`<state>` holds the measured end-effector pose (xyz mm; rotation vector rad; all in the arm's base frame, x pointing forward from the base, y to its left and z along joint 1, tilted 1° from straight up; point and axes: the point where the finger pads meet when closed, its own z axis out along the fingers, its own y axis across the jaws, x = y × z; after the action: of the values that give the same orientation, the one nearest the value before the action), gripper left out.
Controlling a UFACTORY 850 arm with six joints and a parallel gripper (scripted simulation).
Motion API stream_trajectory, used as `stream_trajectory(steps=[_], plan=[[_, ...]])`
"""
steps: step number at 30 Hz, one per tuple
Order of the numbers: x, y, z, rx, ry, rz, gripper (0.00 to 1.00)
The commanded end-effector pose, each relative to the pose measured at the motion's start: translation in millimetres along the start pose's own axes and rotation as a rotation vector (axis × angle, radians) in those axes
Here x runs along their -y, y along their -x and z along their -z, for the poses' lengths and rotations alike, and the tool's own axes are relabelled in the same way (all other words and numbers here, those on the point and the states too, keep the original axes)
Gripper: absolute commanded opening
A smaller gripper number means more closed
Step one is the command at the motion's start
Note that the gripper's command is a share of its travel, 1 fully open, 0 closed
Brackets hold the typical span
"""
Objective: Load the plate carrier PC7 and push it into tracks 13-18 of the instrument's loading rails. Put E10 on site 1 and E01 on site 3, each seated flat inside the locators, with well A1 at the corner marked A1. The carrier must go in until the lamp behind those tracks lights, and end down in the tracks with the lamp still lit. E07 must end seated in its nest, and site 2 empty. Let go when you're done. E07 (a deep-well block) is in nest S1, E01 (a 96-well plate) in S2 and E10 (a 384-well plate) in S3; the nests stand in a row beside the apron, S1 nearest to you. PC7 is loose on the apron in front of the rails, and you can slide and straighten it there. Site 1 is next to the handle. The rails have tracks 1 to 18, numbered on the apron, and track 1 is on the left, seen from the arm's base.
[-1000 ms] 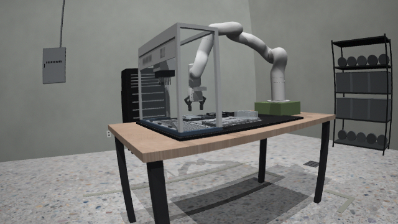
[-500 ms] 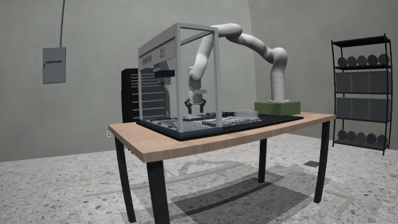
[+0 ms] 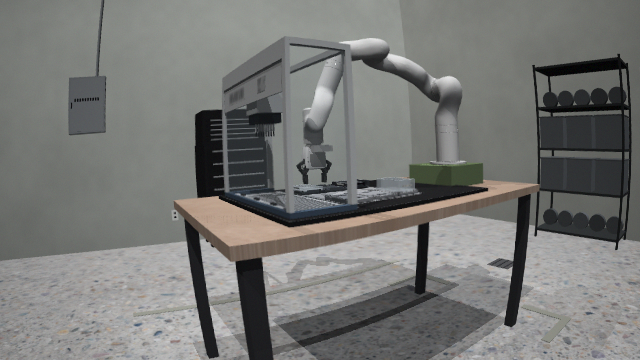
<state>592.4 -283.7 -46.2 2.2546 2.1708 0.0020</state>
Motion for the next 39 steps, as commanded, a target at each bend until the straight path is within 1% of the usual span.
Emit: stream_trajectory(steps=[1,23,39], plan=[[-0.9,0.4,-1.4,0.001,0.002,0.000,1.00],[-1.0,0.4,-14.7,0.001,0.002,0.000,1.00],[-1.0,-2.1,-14.8,0.001,0.002,0.000,1.00]])
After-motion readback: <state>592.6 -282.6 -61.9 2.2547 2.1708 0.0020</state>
